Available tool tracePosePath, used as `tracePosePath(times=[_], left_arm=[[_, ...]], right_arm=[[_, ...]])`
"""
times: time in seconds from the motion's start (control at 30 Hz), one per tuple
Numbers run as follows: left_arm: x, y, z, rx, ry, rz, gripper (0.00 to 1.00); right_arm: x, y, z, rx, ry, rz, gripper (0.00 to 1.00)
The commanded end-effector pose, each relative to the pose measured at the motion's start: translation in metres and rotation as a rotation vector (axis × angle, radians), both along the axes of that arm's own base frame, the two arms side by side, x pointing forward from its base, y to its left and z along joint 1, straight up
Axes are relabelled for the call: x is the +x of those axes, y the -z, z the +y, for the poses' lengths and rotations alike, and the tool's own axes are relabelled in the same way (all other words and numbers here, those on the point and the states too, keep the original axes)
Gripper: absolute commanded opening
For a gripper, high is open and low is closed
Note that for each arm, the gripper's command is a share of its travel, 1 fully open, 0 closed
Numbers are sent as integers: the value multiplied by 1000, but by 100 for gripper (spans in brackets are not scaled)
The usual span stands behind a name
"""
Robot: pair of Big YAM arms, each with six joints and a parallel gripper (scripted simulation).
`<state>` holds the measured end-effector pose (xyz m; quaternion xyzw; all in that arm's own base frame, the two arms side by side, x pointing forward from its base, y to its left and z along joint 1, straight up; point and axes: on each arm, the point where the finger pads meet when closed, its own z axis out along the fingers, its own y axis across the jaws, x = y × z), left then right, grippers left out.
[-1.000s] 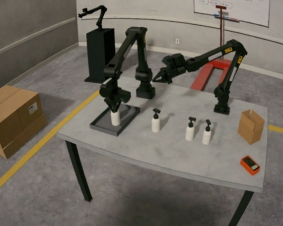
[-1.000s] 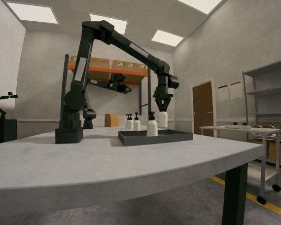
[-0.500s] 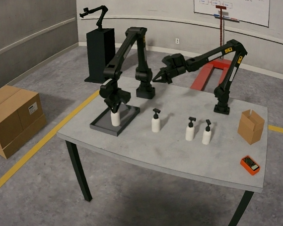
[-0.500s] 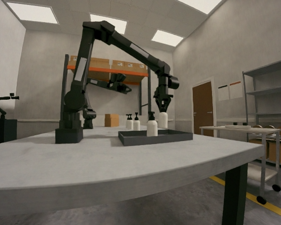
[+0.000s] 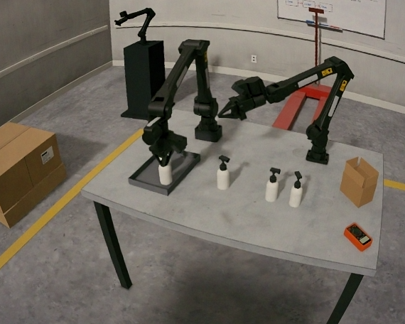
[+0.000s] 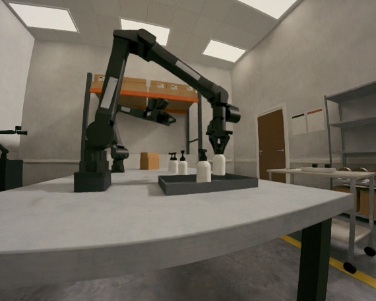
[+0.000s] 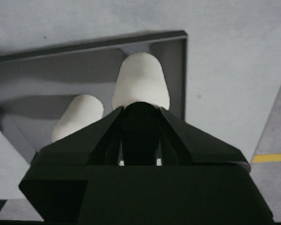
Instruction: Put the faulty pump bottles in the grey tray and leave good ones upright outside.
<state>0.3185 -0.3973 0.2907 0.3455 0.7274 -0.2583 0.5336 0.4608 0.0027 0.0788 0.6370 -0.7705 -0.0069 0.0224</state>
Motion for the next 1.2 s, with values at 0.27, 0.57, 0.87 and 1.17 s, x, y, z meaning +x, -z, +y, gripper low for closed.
tracePosePath(times=[0.27, 0.57, 0.87, 1.17], left_arm=[[2, -19, -4, -30, 5, -33, 0], [2, -19, -4, -30, 5, -33, 0], [2, -19, -4, -30, 5, -33, 0], [2, -19, -4, -30, 5, -33, 0]], right_arm=[[5, 18, -1, 2, -4, -9, 22], [12, 17, -1, 2, -4, -40, 22], [12, 17, -1, 2, -4, -41, 22], [9, 16, -1, 1, -4, -33, 22]])
